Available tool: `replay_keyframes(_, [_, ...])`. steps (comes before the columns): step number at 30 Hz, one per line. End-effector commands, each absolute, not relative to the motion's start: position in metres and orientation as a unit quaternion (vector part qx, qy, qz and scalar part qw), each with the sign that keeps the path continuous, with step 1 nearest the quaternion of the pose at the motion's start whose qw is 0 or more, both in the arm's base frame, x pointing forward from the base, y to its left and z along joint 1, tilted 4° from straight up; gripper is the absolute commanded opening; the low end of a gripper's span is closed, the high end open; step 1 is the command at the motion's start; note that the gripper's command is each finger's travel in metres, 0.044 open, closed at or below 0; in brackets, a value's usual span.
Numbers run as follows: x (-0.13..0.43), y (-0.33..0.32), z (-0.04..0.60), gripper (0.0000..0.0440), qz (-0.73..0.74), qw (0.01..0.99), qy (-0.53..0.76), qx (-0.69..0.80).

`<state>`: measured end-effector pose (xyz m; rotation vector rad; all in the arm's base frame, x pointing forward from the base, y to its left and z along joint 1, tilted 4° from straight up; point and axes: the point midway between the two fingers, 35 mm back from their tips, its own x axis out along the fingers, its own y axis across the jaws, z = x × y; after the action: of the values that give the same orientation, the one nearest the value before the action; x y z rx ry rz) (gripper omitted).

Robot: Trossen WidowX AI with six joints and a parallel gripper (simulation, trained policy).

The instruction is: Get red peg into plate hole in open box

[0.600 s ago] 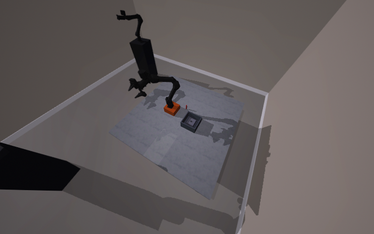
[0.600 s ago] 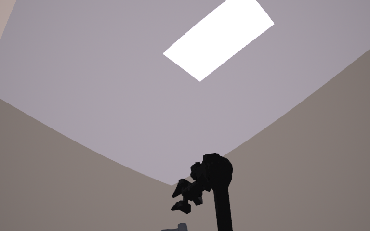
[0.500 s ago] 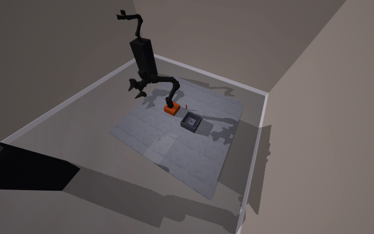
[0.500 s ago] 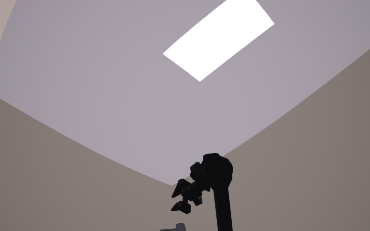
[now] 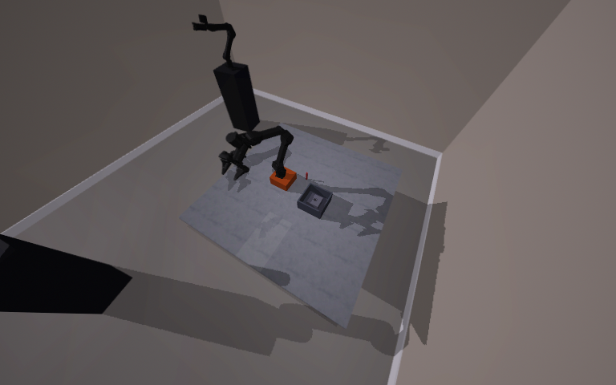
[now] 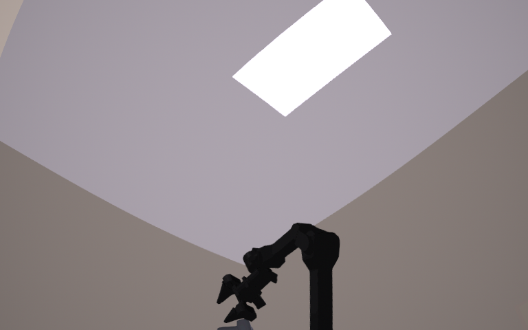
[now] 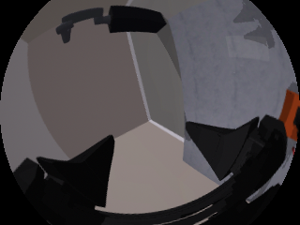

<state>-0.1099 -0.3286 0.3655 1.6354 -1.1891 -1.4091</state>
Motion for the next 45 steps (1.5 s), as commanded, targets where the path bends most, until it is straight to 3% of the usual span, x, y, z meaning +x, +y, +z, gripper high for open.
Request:
replay_keyframes(1, [-0.081,-0.339,0.34,0.044,-0.564,0.331,-0.395,0.646])
replay_keyframes(21, [0.074,-0.324,0.257,0.044,-0.628,0.416,-0.058,0.655])
replay_keyframes(45, [0.219,-0.21,0.217,0.044,-0.548,0.586,0.293,0.52])
